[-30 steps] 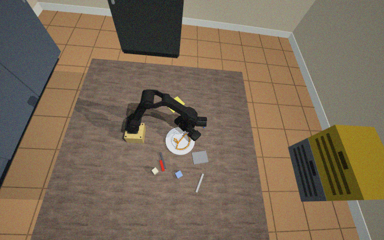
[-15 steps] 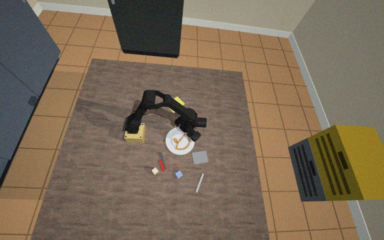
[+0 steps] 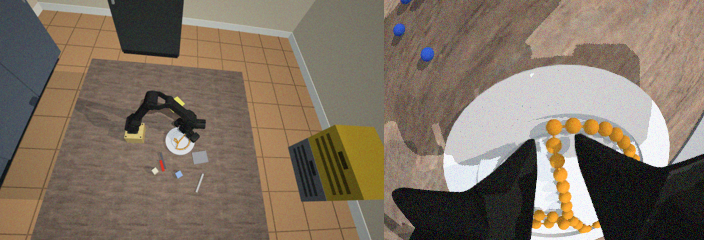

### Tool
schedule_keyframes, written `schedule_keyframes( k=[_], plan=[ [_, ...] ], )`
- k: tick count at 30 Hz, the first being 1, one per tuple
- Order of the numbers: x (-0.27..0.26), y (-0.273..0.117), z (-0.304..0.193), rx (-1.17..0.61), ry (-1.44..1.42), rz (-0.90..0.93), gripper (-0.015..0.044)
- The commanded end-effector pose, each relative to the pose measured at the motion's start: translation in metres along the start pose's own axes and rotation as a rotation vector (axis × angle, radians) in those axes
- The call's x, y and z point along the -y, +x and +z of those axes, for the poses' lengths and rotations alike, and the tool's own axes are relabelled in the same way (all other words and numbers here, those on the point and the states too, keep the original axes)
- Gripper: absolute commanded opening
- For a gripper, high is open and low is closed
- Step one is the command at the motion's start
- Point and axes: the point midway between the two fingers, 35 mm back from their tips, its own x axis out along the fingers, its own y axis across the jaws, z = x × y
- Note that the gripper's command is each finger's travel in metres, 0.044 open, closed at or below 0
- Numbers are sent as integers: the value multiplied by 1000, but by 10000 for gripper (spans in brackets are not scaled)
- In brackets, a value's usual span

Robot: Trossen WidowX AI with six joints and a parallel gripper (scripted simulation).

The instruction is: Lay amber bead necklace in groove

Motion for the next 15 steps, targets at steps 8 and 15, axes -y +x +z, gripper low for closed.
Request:
schedule_keyframes(
  k=[8,15],
  plan=[
    [0,0,0,0,0,0,0],
    [0,0,0,0,0,0,0]
  ],
)
